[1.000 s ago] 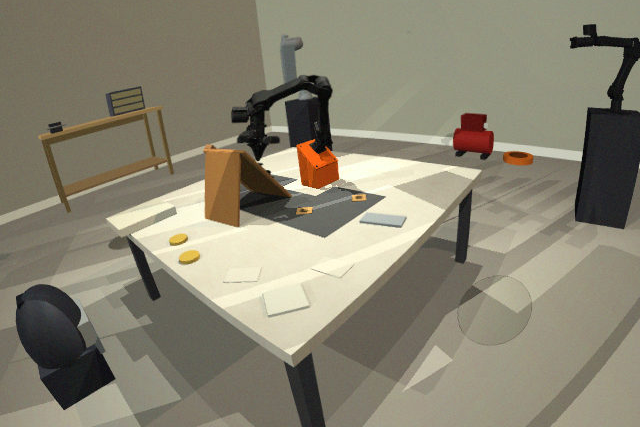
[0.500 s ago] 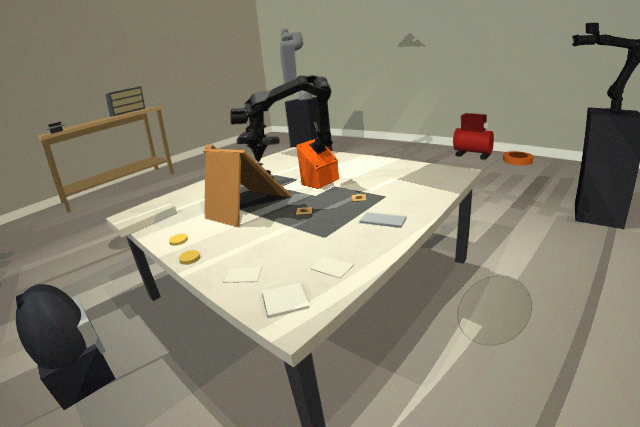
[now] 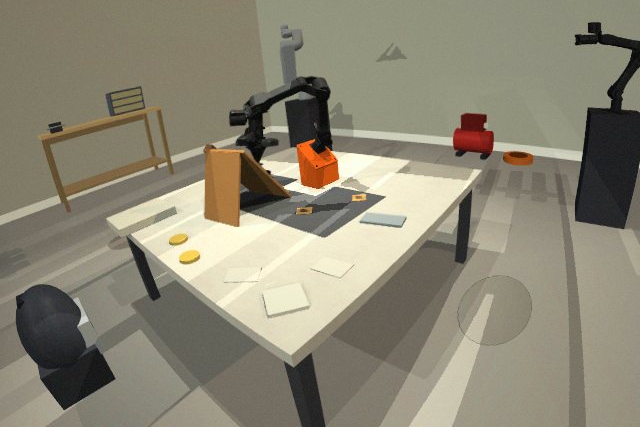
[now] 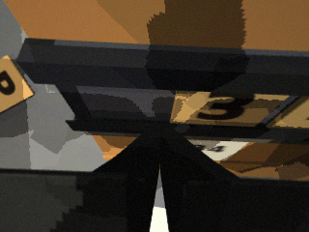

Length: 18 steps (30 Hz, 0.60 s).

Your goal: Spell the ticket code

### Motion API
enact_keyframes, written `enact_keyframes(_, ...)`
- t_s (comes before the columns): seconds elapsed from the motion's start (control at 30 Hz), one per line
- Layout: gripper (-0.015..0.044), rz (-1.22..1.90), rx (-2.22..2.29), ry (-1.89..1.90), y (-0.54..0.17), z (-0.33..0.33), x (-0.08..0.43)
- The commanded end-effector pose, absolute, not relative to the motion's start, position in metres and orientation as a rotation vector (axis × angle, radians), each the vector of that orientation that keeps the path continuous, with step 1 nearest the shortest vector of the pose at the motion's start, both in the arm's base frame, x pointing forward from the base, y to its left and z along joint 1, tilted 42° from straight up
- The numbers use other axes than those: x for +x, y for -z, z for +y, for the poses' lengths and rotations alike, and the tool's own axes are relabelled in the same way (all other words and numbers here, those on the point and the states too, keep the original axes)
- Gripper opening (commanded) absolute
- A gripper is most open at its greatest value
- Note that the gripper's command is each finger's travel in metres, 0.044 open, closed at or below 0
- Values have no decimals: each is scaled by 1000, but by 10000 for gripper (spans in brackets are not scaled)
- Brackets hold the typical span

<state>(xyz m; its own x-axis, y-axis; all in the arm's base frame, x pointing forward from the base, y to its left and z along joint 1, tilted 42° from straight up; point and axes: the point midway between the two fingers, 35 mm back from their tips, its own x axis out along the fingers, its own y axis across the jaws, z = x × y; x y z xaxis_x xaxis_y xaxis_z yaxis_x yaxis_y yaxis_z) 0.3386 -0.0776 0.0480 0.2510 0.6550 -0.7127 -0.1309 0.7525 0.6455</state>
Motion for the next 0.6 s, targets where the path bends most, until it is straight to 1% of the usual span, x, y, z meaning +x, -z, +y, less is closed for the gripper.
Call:
enact_keyframes(0.0,0,1209,518,-567,-47,-76,341)
enact_keyframes(0.57,0,1208,518,-568,-44,-72,347)
